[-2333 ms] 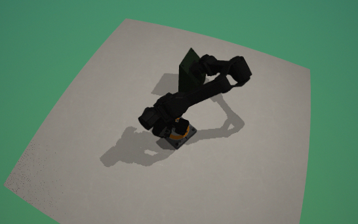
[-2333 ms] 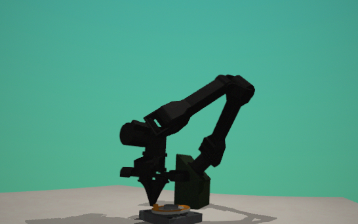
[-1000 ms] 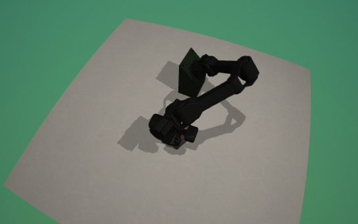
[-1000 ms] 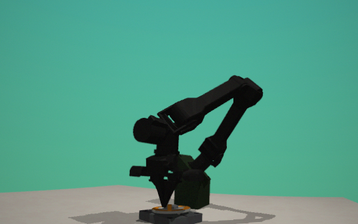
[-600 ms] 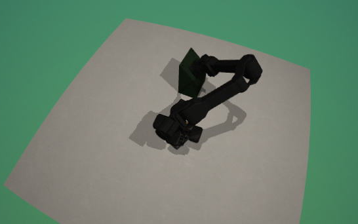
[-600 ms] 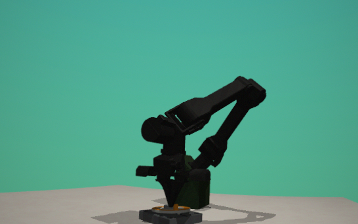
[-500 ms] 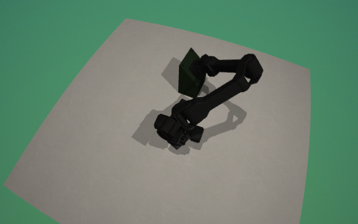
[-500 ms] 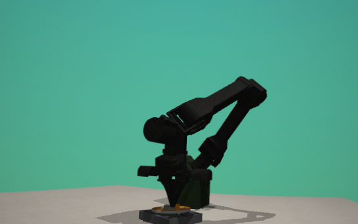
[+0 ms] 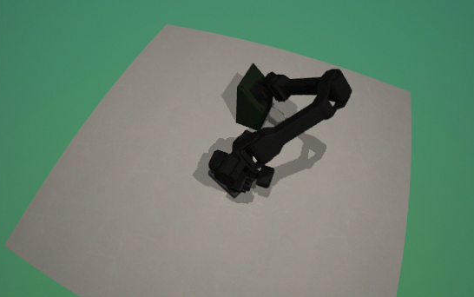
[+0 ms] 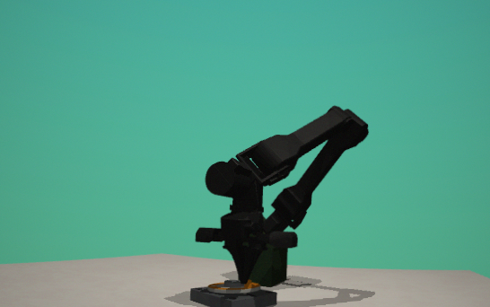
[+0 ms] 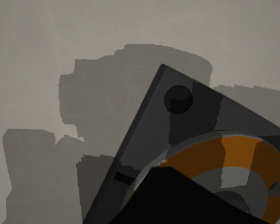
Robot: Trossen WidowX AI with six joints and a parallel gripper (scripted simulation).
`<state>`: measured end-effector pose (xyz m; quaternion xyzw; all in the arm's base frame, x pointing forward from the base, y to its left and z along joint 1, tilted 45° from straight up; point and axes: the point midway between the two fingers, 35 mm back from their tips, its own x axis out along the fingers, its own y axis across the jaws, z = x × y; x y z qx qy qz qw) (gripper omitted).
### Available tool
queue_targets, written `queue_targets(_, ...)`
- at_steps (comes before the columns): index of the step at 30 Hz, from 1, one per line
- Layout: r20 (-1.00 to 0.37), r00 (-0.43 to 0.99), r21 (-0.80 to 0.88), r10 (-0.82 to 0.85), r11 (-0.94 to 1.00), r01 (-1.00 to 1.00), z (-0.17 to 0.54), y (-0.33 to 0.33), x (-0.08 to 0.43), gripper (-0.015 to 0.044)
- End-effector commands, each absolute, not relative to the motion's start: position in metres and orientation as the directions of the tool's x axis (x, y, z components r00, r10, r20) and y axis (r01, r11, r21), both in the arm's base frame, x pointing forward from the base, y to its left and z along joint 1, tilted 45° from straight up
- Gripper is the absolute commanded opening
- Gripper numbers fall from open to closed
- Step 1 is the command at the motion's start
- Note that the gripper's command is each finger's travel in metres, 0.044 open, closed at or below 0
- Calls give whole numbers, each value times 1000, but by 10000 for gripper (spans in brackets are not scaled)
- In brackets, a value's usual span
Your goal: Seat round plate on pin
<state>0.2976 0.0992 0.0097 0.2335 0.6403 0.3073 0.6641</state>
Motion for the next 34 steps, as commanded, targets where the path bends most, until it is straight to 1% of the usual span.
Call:
queue_targets(1, -705, -14, 706, 709, 700, -106, 10, 102, 294, 0)
queue_targets(8, -705, -14, 706, 709, 700, -106, 12, 102, 292, 0)
queue_targets(17, -706, -14, 705, 708, 701, -106, 40, 72, 290, 0)
queue_targets(34, -704, -14, 707, 710, 700, -98, 34, 77, 291, 0)
